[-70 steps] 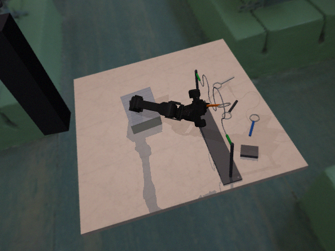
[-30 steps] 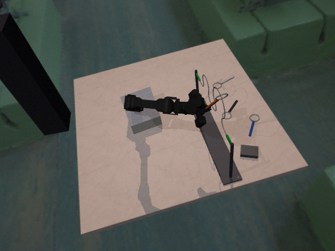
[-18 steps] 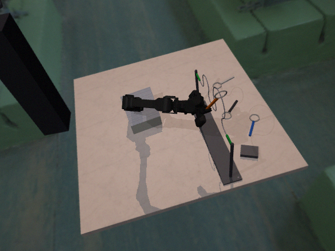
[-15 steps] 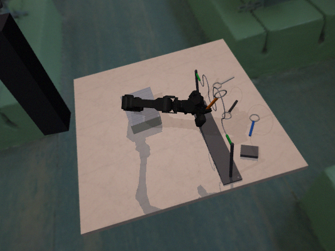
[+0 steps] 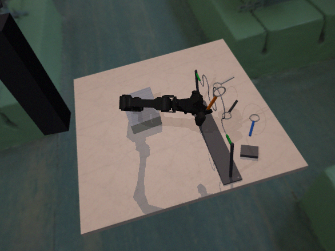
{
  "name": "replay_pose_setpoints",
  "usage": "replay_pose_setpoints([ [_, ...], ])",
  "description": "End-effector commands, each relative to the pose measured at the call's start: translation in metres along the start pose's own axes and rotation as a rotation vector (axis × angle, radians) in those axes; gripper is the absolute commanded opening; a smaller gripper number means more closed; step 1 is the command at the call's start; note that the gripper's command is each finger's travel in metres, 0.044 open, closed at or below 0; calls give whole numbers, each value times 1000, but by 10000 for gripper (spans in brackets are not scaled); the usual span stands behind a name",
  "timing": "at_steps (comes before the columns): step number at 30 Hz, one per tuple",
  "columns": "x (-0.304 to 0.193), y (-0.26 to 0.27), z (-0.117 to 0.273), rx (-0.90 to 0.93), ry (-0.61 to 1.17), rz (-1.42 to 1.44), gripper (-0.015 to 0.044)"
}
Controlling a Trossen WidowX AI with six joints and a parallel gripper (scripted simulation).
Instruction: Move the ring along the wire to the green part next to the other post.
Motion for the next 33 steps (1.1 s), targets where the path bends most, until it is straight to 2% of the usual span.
replay_pose_setpoints([
  [1,-1,-1,3,-29,0,39,-150],
  [33,-2,-7,1,-231,-8,384,-150],
])
Point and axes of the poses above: the point midway between the two fingers, 35 mm back from their tips, its own z axis back along the fingers, its own y axis across the jaws, x = y × z, the point moved 3 cm from there along z, back along the fingers, and after that the axes turned 11 degrees about z, right-handed, at the moved point
